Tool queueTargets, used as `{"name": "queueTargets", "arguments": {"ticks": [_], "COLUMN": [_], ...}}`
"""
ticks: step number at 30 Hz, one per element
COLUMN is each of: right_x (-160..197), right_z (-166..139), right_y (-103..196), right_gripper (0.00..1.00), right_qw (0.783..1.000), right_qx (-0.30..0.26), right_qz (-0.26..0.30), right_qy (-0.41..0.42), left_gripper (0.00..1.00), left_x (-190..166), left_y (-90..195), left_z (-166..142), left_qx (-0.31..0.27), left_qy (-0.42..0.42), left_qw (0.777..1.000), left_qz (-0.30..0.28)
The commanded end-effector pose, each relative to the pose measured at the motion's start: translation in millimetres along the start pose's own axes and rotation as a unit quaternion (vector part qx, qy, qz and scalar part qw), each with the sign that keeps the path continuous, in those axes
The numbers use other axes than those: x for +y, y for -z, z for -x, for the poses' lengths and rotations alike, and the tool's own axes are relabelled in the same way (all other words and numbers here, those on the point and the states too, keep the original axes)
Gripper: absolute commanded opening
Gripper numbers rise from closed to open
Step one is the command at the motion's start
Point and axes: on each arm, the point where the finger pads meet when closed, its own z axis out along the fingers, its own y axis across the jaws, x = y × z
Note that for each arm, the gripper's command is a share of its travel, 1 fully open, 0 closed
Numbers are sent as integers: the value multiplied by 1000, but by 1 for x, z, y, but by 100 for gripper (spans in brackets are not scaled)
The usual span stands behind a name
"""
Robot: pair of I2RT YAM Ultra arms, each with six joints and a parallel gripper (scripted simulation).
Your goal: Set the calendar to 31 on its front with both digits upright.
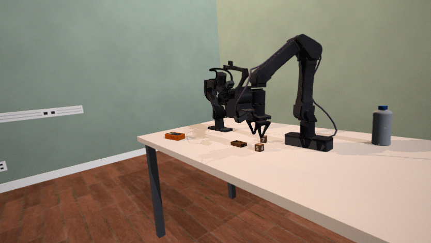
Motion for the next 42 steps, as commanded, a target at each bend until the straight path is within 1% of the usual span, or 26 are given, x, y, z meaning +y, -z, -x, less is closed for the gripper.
{"name": "queueTargets", "arguments": {"ticks": [1, 7, 9, 16, 21, 24, 26, 28, 32, 35, 40, 41, 42], "right_x": [-2, -2, -2, -2, -2, -2, -2, -2, -2, -2, -2, -2, -2], "right_z": [14, 14, 14, 14, 14, 14, 14, 14, 14, 14, 14, 14, 14], "right_y": [7, 7, 7, 7, 7, 7, 7, 7, 7, 7, 7, 7, 7], "right_gripper": [100, 100, 100, 100, 100, 100, 100, 100, 100, 100, 100, 100, 100], "right_qw": [1000, 1000, 1000, 1000, 1000, 1000, 1000, 1000, 1000, 1000, 1000, 1000, 1000], "right_qx": [-27, -27, -27, -27, -27, -27, -27, -27, -27, -27, -27, -27, -27], "right_qz": [-5, -5, -5, -5, -5, -5, -5, -5, -5, -5, -5, -5, -5], "right_qy": [-2, -2, -2, -2, -2, -2, -2, -2, -2, -2, -2, -2, -2], "left_gripper": [55, 55, 55, 55, 55, 55, 55, 55, 55, 55, 55, 55, 55], "left_x": [4, 15, 15, 25, 34, 35, 35, 36, 37, 39, 43, 42, 42], "left_y": [-11, -14, -14, -19, -19, -22, -22, -20, -23, -24, -23, -23, -23], "left_z": [1, 6, 6, 8, 12, 6, 6, 11, 6, 5, 7, 4, 4], "left_qx": [14, -3, -3, -39, -83, -99, -99, -121, -156, -196, -253, -261, -261], "left_qy": [-107, -177, -177, -270, -335, -365, -365, -392, -434, -470, -514, -519, -519], "left_qw": [992, 978, 978, 949, 920, 903, 903, 887, 857, 828, 786, 778, 778], "left_qz": [-61, -107, -107, -157, -187, -206, -206, -210, -229, -237, -234, -237, -237]}}
